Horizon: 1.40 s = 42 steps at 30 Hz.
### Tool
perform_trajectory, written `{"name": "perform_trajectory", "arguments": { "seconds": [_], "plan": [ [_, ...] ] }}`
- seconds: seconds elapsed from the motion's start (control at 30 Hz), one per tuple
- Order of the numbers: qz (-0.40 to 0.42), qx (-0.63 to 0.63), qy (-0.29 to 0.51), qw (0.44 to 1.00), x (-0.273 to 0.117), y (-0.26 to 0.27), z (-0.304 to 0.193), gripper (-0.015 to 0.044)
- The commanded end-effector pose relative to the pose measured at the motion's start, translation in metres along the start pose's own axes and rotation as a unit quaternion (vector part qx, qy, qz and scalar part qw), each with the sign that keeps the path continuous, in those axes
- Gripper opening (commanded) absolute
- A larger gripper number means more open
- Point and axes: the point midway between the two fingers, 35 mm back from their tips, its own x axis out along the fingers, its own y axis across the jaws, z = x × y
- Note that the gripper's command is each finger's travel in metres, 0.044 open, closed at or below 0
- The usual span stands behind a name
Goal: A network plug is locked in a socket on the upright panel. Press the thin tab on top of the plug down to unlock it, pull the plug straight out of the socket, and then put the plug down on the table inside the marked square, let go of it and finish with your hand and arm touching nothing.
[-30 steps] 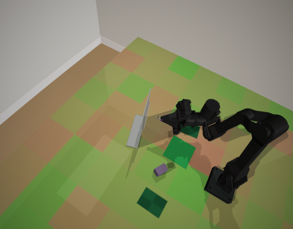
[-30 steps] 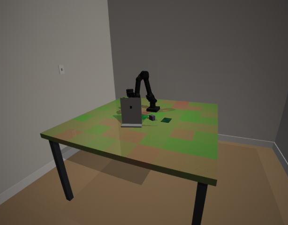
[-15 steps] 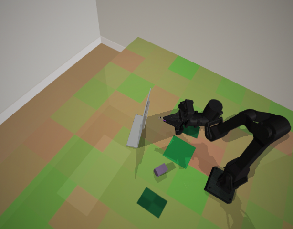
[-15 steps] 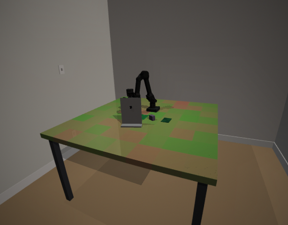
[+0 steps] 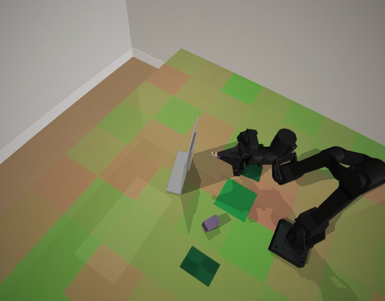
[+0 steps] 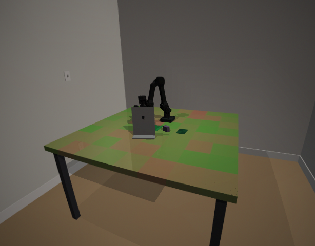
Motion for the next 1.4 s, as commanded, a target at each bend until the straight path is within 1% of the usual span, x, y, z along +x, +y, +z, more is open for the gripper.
{"name": "perform_trajectory", "arguments": {
  "seconds": [0.0, 0.77, 1.03, 1.37],
  "plan": [
    [0.001, -0.003, 0.001, 1.0, -0.002, 0.009, -0.001, 0.0],
    [0.0, -0.003, 0.001, 1.0, -0.016, 0.049, -0.012, 0.0],
    [-0.024, 0.052, -0.042, 0.997, -0.004, 0.044, -0.011, 0.0],
    [-0.075, 0.117, -0.1, 0.985, 0.006, 0.03, -0.016, 0.0]
  ]
}}
